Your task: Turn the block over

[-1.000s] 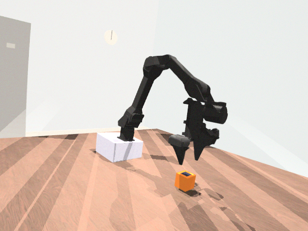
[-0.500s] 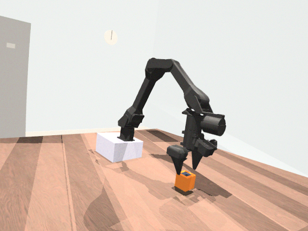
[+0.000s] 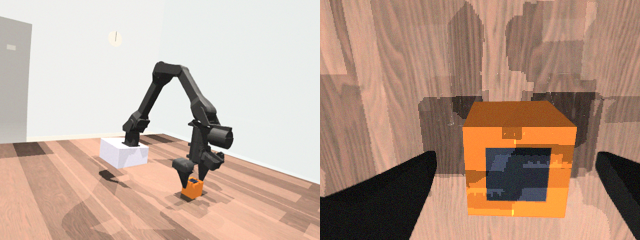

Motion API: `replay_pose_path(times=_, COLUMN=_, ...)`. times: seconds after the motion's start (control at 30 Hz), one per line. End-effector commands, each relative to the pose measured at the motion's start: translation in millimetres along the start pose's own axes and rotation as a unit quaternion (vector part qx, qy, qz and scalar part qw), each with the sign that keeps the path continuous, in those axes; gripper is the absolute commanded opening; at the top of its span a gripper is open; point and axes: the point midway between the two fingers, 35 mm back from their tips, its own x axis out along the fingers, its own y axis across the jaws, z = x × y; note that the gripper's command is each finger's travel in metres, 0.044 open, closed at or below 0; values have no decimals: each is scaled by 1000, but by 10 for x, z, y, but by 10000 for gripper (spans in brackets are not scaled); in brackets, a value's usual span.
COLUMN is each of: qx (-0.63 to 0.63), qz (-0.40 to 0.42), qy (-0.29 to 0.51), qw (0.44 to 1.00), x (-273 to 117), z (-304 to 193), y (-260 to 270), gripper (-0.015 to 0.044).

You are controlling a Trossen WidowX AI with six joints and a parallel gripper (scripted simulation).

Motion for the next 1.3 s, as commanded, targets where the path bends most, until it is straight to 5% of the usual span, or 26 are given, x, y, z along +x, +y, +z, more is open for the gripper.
replay_pose_path(times=0.0, qx=2, qz=2, qy=1, qw=1000, x=53, z=-8, y=5, gripper=440)
replay_pose_path(times=0.3, qx=2, qz=2, qy=1, qw=1000, x=56, z=-8, y=5, gripper=230)
replay_pose_path(times=0.93, qx=2, qz=2, qy=1, qw=1000, x=56, z=-8, y=5, gripper=103)
replay_pose_path(times=1.07, qx=2, qz=2, qy=1, qw=1000, x=-134, z=-3, y=4, gripper=0)
replay_pose_path(times=1.27, qx=2, qz=2, qy=0, qw=1000, x=-244, z=-5, y=4, gripper=0)
